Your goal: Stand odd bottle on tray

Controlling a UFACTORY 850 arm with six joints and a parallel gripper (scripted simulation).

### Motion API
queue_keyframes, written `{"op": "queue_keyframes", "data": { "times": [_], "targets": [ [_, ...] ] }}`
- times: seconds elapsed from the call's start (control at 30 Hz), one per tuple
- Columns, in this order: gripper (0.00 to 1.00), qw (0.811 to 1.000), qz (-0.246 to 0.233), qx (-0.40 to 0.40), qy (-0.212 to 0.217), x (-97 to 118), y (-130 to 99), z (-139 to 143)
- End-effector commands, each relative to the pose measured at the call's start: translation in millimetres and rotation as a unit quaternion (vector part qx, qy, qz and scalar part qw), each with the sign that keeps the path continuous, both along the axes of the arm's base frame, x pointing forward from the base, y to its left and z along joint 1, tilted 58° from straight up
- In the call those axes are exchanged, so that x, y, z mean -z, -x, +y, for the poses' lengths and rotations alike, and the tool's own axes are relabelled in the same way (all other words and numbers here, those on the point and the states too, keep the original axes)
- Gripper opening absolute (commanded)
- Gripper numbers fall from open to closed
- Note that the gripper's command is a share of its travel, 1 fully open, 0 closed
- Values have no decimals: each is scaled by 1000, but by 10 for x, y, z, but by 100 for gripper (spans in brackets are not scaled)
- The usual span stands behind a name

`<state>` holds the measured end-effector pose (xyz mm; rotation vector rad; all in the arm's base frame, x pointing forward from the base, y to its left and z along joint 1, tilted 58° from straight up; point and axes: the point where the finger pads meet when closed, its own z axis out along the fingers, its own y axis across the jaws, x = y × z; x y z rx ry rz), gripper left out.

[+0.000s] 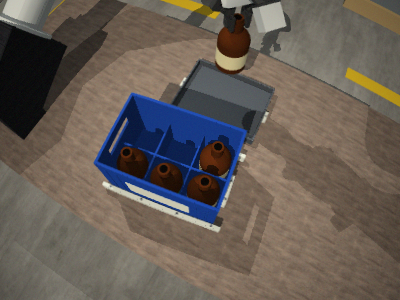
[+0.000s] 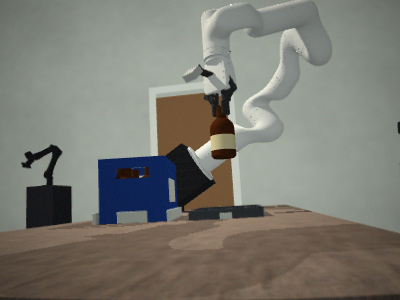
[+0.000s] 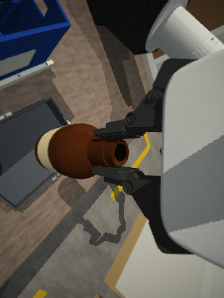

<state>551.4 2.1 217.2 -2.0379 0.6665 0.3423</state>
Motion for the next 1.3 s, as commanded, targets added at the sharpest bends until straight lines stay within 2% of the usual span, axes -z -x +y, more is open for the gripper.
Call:
{"op": "queue_keyframes", "data": {
  "times": [0.0, 1.27],
  "targets": [
    [0, 1000, -1, 1, 0, 27, -8, 46],
    [0, 1000, -1, 1, 0, 534, -30, 864]
  ]
}}
